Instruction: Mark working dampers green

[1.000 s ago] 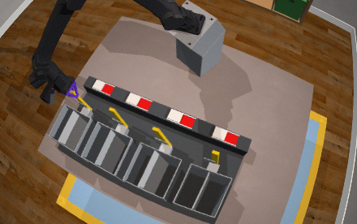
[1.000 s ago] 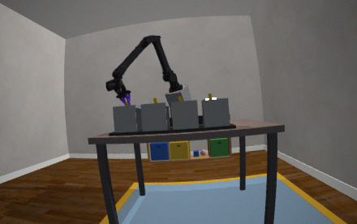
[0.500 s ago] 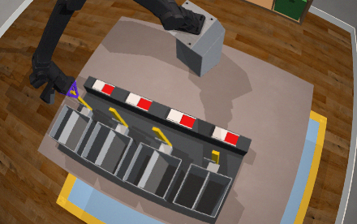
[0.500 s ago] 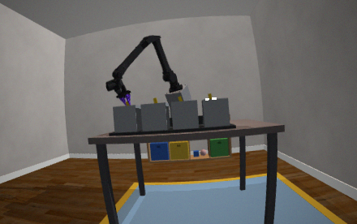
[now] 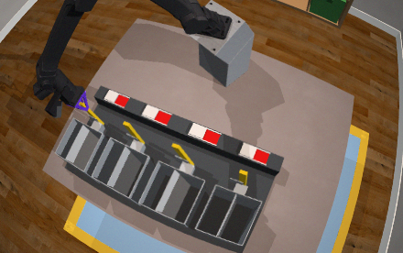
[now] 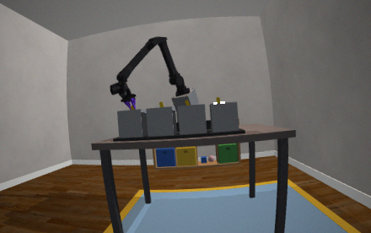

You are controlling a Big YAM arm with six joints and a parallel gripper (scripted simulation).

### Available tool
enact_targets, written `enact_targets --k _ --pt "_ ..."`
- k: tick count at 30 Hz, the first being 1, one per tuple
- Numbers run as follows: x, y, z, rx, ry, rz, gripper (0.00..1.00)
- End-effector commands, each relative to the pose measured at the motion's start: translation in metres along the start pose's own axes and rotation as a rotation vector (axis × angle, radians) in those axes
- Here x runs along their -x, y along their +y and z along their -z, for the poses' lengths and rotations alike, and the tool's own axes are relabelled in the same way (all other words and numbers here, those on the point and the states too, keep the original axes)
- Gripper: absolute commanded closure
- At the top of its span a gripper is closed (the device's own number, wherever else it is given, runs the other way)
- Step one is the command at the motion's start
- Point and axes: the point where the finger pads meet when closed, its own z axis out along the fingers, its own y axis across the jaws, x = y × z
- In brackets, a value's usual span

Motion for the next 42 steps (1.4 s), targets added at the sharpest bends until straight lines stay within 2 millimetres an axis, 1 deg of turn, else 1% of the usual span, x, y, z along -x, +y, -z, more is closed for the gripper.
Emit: enact_targets --k 1,22,23,25,36,37,38,39,42 --pt "-0.004 0.002 -0.015 0.022 0.017 -0.014 0.83" --pt "-0.003 0.003 -0.016 0.005 0.016 -0.01 0.83" --pt "0.001 0.005 -0.009 -0.01 0.006 -0.002 0.83" --pt "0.005 0.006 -0.002 -0.028 -0.003 0.005 0.83" --pt "0.007 0.013 0.002 -0.09 -0.01 0.008 0.83" --pt "-0.002 0.011 -0.016 -0.07 0.016 -0.01 0.83" --pt "0.004 0.013 -0.005 -0.096 -0.001 0.002 0.83" --pt "0.007 0.015 0.001 -0.114 -0.011 0.008 0.83" --pt "0.007 0.018 0.001 -0.139 -0.011 0.008 0.83"
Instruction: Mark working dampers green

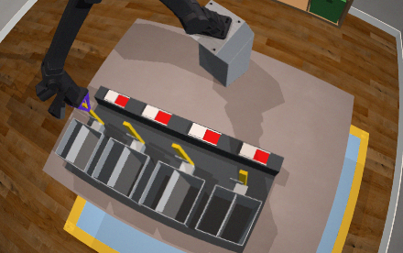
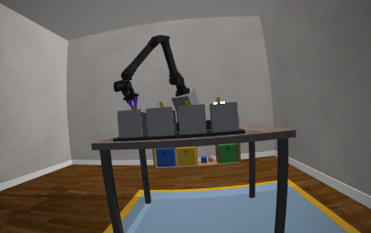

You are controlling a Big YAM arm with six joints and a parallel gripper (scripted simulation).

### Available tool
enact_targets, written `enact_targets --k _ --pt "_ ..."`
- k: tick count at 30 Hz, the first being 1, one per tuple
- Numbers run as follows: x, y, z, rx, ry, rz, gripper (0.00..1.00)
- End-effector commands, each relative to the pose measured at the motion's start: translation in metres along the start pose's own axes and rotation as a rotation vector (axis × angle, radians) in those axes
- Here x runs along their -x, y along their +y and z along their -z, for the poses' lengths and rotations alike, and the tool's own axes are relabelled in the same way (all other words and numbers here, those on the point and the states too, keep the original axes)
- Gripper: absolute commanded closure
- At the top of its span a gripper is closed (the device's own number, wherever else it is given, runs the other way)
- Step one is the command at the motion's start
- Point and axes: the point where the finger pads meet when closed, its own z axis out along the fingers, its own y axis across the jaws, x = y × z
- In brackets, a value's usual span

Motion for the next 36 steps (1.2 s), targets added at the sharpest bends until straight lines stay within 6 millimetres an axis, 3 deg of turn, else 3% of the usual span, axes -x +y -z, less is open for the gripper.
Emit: enact_targets --k 1,11,12,15,24,36 --pt "0.007 0.007 0.002 -0.037 -0.013 0.002 0.83" --pt "0.005 0.013 -0.001 -0.096 -0.009 -0.002 0.83" --pt "-0.002 0.013 -0.015 -0.082 0.014 -0.013 0.83" --pt "0.005 0.016 -0.002 -0.121 -0.009 -0.003 0.83" --pt "-0.002 0.018 -0.015 -0.133 0.013 -0.012 0.83" --pt "-0.002 0.019 -0.015 -0.135 0.013 -0.012 0.83"
